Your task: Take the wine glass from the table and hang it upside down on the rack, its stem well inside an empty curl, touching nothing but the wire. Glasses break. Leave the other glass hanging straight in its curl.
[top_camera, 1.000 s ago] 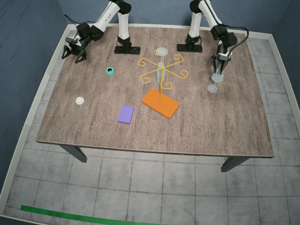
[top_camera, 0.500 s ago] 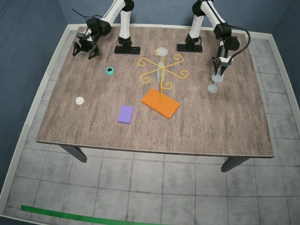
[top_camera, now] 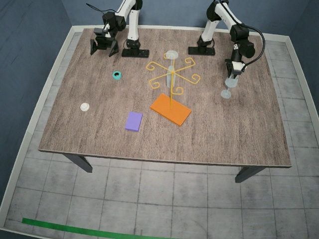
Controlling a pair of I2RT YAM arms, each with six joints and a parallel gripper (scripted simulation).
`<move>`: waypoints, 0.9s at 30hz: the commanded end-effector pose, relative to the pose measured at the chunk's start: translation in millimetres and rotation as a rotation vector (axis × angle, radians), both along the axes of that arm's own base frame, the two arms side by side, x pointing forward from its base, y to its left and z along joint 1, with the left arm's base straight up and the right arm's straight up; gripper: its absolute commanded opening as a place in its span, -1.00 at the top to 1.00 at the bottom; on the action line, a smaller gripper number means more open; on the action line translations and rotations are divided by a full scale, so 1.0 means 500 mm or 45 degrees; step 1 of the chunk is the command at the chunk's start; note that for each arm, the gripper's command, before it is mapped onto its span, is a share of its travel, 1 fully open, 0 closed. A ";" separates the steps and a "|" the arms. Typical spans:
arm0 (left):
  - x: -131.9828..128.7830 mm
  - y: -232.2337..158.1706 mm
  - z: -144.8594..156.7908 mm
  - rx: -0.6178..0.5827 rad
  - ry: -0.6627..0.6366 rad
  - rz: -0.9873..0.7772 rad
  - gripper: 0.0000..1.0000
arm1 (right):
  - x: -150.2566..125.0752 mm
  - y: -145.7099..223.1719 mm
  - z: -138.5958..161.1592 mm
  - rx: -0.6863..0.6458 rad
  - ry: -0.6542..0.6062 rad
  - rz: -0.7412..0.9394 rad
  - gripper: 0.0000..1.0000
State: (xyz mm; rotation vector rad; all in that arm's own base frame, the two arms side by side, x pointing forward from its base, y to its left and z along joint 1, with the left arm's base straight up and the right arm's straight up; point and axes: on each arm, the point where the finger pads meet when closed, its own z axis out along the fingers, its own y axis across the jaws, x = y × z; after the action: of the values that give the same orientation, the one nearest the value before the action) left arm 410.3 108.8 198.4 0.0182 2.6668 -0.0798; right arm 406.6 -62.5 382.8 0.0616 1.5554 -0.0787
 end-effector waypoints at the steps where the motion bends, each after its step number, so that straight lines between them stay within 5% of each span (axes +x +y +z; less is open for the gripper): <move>1: -0.018 -0.006 -0.004 0.014 0.094 -0.017 0.38 | -0.011 0.009 -0.027 0.028 0.060 -0.012 -1.00; 3: -0.028 -0.004 -0.005 0.026 0.134 -0.016 0.38 | -0.020 0.027 0.032 0.016 -0.008 0.006 -1.00; 14: -0.075 -0.005 -0.001 0.082 0.355 -0.039 0.38 | -0.052 0.103 0.039 0.025 0.027 0.073 -1.00; 27: -0.064 -0.008 0.015 0.088 0.307 -0.042 0.38 | -0.055 0.120 0.043 0.013 0.023 0.108 -1.00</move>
State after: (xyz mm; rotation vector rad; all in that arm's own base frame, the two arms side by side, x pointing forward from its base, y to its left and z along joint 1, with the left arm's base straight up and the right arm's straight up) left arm 372.2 108.4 198.6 0.0520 2.9462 -0.0093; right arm 379.4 0.8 400.5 -0.0014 1.5751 0.0011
